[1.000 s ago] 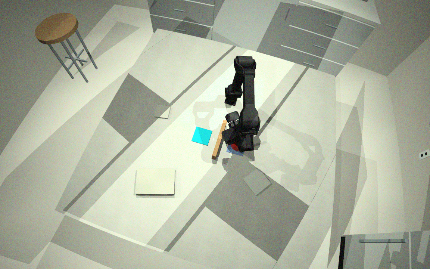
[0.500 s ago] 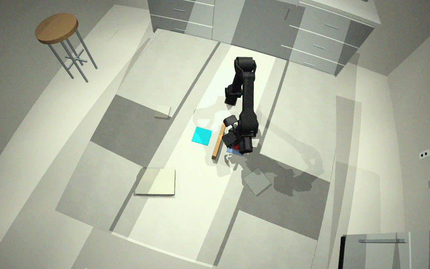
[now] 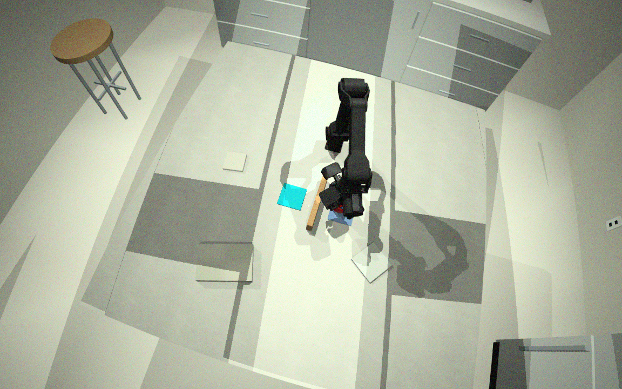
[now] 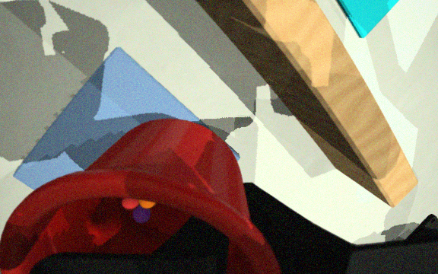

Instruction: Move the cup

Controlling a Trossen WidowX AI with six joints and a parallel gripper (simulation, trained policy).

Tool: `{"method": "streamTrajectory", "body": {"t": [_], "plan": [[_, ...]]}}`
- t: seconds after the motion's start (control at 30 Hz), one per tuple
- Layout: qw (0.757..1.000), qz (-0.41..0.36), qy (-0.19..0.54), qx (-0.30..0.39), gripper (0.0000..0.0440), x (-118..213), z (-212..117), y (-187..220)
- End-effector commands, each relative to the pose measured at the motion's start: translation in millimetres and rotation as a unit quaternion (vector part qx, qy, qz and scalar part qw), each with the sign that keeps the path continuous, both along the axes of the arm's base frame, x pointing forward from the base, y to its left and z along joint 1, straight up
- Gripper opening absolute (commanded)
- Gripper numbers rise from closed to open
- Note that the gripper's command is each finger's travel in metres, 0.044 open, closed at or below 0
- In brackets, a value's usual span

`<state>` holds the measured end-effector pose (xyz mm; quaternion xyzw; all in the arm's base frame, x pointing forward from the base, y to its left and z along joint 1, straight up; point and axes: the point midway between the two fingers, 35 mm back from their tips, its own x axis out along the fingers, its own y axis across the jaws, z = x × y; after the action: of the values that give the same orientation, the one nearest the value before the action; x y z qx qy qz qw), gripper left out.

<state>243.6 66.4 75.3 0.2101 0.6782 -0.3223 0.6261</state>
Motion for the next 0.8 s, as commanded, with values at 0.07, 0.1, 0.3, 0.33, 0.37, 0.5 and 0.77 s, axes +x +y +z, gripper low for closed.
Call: {"method": "streamTrajectory", "body": {"t": [0.07, 0.1, 0.3, 0.33, 0.37, 0.5, 0.77], "plan": [[1.0, -0.018, -0.014, 0.007, 0.0, 0, 16, -3], [1.0, -0.021, -0.016, 0.008, 0.0, 0, 19, -4], [0.998, -0.048, -0.038, 0.017, 0.0, 2, 40, -10], [0.998, -0.052, -0.042, 0.019, 0.0, 2, 43, -11], [0.997, -0.057, -0.045, 0.02, 0.0, 3, 47, -12], [0.995, -0.075, -0.061, 0.024, 0.0, 6, 60, -18], [0.989, -0.11, -0.095, 0.028, 0.0, 16, 78, -33]]}}
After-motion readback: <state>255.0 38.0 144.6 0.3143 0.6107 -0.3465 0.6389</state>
